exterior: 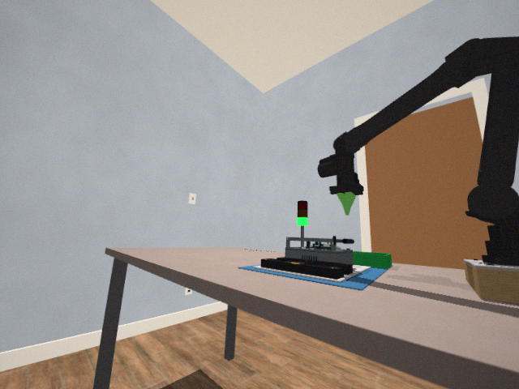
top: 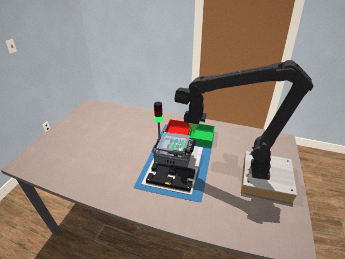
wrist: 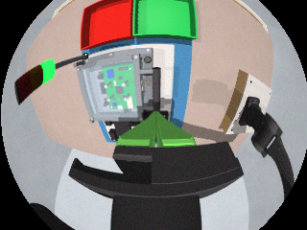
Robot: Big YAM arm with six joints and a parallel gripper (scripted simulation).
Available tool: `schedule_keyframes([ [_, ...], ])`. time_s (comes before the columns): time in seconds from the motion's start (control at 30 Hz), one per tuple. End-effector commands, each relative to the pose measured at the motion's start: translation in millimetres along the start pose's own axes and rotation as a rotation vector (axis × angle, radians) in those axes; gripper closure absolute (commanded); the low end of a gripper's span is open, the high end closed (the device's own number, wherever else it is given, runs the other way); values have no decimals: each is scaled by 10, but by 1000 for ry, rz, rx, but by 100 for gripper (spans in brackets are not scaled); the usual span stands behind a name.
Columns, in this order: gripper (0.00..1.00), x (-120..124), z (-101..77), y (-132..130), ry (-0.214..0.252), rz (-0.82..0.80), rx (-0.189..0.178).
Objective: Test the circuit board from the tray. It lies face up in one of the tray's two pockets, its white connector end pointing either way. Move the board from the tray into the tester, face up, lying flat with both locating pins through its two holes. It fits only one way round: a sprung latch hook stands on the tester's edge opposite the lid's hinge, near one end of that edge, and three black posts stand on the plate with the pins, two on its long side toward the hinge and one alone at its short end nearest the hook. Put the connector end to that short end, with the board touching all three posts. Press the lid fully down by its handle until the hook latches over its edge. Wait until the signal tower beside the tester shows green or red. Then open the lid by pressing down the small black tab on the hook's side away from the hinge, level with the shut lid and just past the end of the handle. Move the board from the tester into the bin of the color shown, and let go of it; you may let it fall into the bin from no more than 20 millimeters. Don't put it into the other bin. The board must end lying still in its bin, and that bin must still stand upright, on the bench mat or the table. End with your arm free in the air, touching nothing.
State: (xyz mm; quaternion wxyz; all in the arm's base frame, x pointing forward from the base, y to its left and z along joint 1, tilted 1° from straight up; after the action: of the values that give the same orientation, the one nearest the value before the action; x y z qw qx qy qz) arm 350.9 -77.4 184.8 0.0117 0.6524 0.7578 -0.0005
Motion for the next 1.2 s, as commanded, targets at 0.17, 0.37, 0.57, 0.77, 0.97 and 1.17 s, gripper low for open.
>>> schedule_keyframes([
  [0.17, 100, 44, -58, 7, 0, -4, -2],
  [0.37, 100, 44, -58, 7, 0, -4, -2],
  [0.57, 100, 44, -58, 7, 0, -4, -2],
  [0.77, 100, 44, -58, 7, 0, -4, -2],
  [0.97, 100, 44, -58, 7, 0, -4, -2],
  [1.17, 100, 24, -157, 61, -8, -4, -26],
])
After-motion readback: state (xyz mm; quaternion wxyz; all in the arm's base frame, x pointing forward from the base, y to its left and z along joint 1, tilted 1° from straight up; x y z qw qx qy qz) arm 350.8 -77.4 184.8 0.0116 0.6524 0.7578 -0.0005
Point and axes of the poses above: the point where the finger pads meet when closed, its own z axis out along the fingers, its own y axis across the jaws, x = y × z, the point moved 5 cm from there along -z, back along the fingers, and after that the axes turned 11 degrees about -z, right-handed, at the moved point
